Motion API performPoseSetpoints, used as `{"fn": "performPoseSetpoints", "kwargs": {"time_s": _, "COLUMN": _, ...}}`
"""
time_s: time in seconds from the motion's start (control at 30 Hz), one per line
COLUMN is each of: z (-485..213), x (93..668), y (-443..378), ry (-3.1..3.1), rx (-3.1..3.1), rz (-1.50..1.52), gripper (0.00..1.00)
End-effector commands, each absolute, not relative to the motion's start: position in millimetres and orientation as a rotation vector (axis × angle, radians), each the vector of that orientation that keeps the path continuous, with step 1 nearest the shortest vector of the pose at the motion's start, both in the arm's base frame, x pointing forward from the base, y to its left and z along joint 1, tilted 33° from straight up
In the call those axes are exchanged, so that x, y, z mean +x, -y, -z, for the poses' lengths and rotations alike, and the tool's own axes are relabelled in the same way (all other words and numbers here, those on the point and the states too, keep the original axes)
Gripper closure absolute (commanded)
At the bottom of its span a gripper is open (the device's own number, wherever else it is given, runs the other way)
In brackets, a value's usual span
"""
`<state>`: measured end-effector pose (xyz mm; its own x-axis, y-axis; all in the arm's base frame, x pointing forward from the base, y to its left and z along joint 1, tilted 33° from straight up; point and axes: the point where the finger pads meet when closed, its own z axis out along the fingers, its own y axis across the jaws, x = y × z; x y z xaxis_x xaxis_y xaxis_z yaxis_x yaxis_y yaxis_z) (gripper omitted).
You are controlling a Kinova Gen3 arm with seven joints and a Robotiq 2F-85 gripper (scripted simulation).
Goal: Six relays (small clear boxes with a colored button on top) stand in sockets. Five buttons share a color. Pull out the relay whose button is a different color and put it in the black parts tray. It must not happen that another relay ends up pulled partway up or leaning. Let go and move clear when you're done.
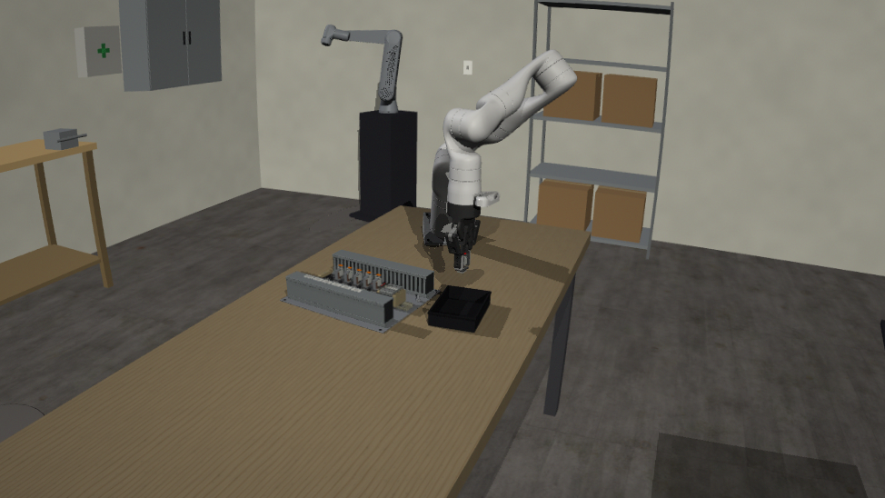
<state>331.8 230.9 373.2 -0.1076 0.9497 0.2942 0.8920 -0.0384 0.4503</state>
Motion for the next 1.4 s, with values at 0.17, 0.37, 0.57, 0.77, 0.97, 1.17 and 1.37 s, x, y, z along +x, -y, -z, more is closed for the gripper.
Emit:
{"fn": "performPoseSetpoints", "kwargs": {"time_s": 0.17, "z": -374, "x": 332, "y": -231, "ry": -2.102, "rx": 2.025, "rz": -0.838, "gripper": 1.00}}
{"fn": "performPoseSetpoints", "kwargs": {"time_s": 0.37, "z": -374, "x": 332, "y": -231, "ry": -2.102, "rx": 2.025, "rz": -0.838, "gripper": 1.00}}
{"fn": "performPoseSetpoints", "kwargs": {"time_s": 0.57, "z": -372, "x": 333, "y": -231, "ry": -2.102, "rx": 2.025, "rz": -0.838, "gripper": 1.00}}
{"fn": "performPoseSetpoints", "kwargs": {"time_s": 0.77, "z": -368, "x": 335, "y": -233, "ry": -2.102, "rx": 2.025, "rz": -0.838, "gripper": 1.00}}
{"fn": "performPoseSetpoints", "kwargs": {"time_s": 0.97, "z": -364, "x": 337, "y": -234, "ry": -2.102, "rx": 2.025, "rz": -0.838, "gripper": 1.00}}
{"fn": "performPoseSetpoints", "kwargs": {"time_s": 1.17, "z": -355, "x": 342, "y": -238, "ry": -2.102, "rx": 2.025, "rz": -0.838, "gripper": 1.00}}
{"fn": "performPoseSetpoints", "kwargs": {"time_s": 1.37, "z": -344, "x": 348, "y": -242, "ry": -2.102, "rx": 2.025, "rz": -0.838, "gripper": 1.00}}
